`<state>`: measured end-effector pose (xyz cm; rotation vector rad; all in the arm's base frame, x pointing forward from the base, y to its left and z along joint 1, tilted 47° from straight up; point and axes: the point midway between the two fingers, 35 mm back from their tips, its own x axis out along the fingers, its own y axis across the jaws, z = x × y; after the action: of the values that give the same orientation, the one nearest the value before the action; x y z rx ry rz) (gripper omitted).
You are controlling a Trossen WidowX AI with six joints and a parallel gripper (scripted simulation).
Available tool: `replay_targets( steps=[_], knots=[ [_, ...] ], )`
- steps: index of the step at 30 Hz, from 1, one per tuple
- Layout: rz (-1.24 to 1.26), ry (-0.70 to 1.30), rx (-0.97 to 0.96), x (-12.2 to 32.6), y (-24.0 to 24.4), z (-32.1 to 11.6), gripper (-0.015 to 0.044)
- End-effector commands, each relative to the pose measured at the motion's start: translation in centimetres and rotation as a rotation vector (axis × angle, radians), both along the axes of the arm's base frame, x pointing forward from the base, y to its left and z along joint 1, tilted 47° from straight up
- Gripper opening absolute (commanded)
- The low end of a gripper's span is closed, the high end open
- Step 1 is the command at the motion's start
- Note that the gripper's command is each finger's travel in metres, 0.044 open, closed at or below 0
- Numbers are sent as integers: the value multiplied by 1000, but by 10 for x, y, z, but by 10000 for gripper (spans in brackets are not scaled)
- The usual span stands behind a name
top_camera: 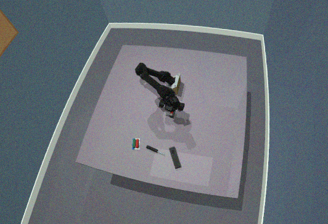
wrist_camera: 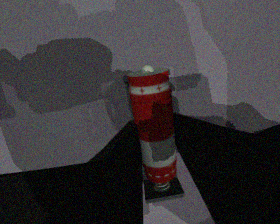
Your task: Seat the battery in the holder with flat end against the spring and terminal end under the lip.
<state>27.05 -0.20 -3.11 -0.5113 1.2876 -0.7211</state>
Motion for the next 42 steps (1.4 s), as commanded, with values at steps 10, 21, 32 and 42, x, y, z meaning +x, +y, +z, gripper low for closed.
replay_targets(
  steps=[10, 21, 32, 42],
  knots=[
    [52, -39, -8, -2, -3, -5, 67],
    [102, -82, -15, -4, -6, -9, 67],
    [149, -126, -25, -7, -8, -12, 67],
    [189, -162, -33, -11, -11, -13, 67]
  ],
)
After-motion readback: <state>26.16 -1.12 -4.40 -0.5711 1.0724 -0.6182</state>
